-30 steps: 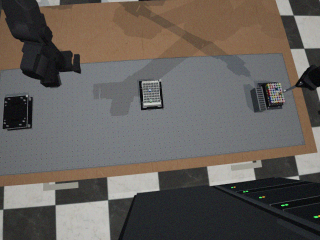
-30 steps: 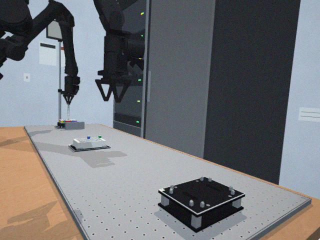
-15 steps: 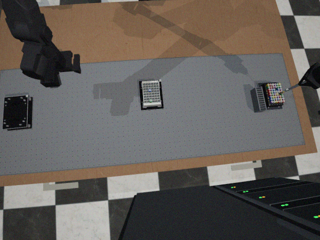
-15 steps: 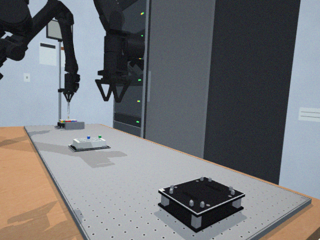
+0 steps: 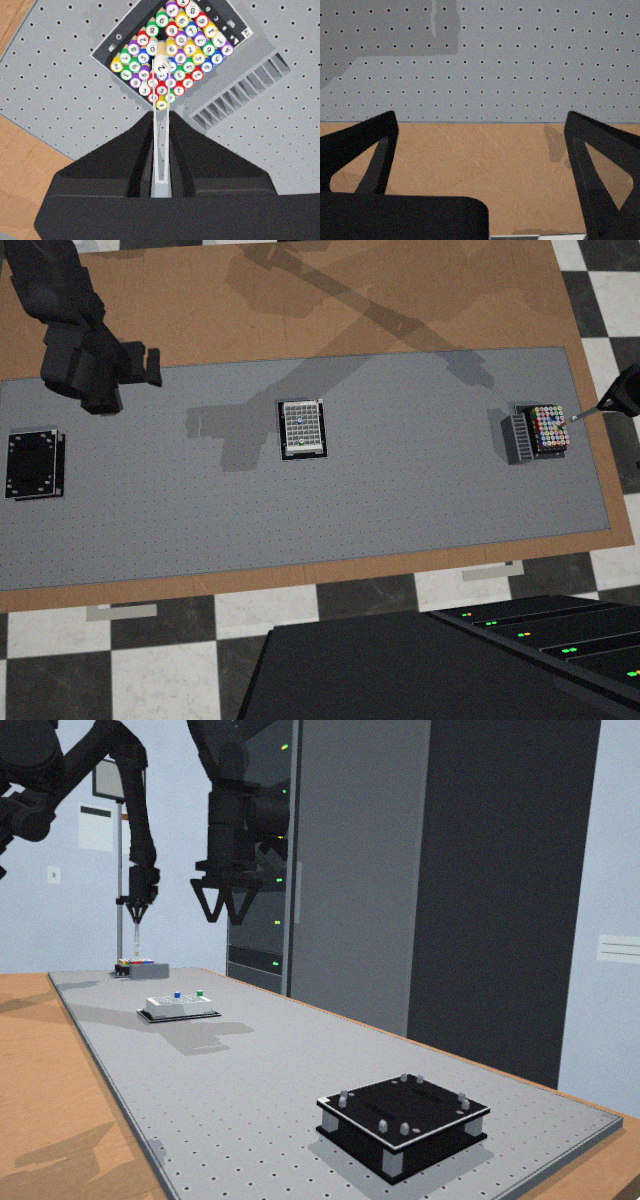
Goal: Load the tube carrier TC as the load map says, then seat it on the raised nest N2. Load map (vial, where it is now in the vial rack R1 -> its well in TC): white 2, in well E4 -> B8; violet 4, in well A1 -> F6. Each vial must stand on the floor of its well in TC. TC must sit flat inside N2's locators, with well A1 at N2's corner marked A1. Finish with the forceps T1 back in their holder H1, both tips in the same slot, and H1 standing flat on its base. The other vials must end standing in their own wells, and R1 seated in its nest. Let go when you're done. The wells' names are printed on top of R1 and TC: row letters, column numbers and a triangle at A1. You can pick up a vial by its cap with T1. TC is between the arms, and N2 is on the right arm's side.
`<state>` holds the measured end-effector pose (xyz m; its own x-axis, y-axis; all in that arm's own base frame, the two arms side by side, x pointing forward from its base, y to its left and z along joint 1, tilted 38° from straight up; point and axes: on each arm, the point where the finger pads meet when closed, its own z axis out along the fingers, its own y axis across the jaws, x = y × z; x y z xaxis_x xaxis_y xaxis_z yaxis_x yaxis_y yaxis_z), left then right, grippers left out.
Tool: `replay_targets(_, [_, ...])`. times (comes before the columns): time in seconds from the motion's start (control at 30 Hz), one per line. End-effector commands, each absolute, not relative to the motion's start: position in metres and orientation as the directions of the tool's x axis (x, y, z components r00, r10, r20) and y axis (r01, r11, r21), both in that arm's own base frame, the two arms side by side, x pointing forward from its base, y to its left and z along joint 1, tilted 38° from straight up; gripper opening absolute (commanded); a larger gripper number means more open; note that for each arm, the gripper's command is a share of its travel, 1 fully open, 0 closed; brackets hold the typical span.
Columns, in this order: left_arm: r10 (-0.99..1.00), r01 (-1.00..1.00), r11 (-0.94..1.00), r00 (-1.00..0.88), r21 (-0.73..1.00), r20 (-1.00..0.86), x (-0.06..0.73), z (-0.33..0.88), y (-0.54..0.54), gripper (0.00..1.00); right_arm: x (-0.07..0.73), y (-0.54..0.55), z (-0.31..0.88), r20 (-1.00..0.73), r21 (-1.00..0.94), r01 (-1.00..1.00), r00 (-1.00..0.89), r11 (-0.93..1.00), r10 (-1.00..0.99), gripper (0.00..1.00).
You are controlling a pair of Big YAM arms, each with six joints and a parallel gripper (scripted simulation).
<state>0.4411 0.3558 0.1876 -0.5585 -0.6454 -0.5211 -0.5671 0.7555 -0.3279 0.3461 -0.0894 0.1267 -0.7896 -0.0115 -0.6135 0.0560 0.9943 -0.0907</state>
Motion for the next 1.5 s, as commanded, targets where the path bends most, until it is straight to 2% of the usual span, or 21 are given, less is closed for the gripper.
replay_targets(0.0, [-0.663,-0.584,0.74,-0.546,-0.334,-0.513,0.438,0.185,0.369,0.09,0.351,-0.091,0.136,-0.627,-0.094,0.061,-0.779,0.994,-0.012,1.0])
replay_targets(0.97, [-0.646,-0.568,0.752,-0.53,-0.336,-0.55,0.451,0.196,0.375,0.09,0.351,-0.091,0.136,-0.627,-0.094,0.061,-0.779,0.994,-0.012,1.0])
replay_targets(1.03, [-0.636,-0.547,0.763,-0.539,-0.345,-0.552,0.449,0.199,0.347,0.09,0.351,-0.091,0.136,-0.627,-0.094,0.061,-0.779,0.994,-0.012,1.0])
replay_targets(1.47, [-0.635,-0.552,0.762,-0.53,-0.339,-0.563,0.448,0.196,0.33,0.09,0.351,-0.091,0.136,-0.627,-0.094,0.061,-0.779,0.994,-0.012,1.0])
